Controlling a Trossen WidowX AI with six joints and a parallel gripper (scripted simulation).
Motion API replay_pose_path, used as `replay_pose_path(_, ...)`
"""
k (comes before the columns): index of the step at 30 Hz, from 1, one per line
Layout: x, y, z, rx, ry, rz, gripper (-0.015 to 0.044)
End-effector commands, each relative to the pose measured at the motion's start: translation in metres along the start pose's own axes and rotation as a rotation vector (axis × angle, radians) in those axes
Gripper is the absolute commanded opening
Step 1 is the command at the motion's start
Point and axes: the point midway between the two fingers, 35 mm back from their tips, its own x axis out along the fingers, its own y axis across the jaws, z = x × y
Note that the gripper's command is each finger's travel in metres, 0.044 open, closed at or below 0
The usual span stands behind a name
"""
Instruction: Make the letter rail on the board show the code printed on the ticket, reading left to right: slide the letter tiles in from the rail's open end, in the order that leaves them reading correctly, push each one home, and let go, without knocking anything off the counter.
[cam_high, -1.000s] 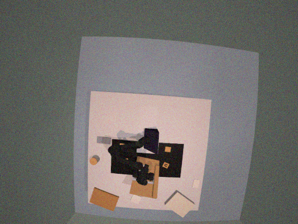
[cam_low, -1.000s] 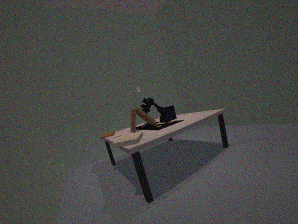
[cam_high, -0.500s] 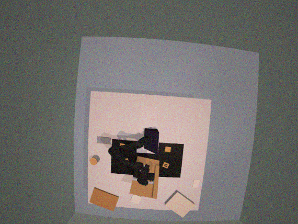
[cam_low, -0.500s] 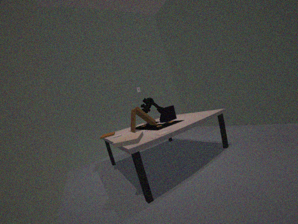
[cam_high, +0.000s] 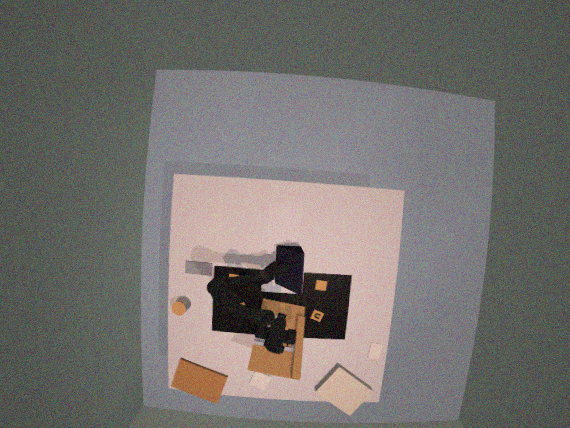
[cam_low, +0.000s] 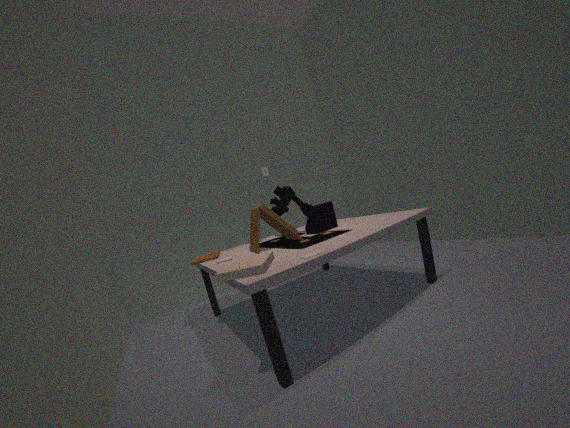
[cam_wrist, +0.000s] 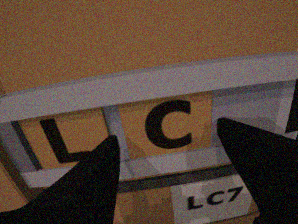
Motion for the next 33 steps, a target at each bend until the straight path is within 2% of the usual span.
replay_pose_path(1, -0.006, -0.001, 0.001, 0.006, -0.002, -0.004, 0.0295)
replay_pose_path(33, -0.029, 0.002, -0.001, 0.006, -0.001, -0.003, 0.0295)
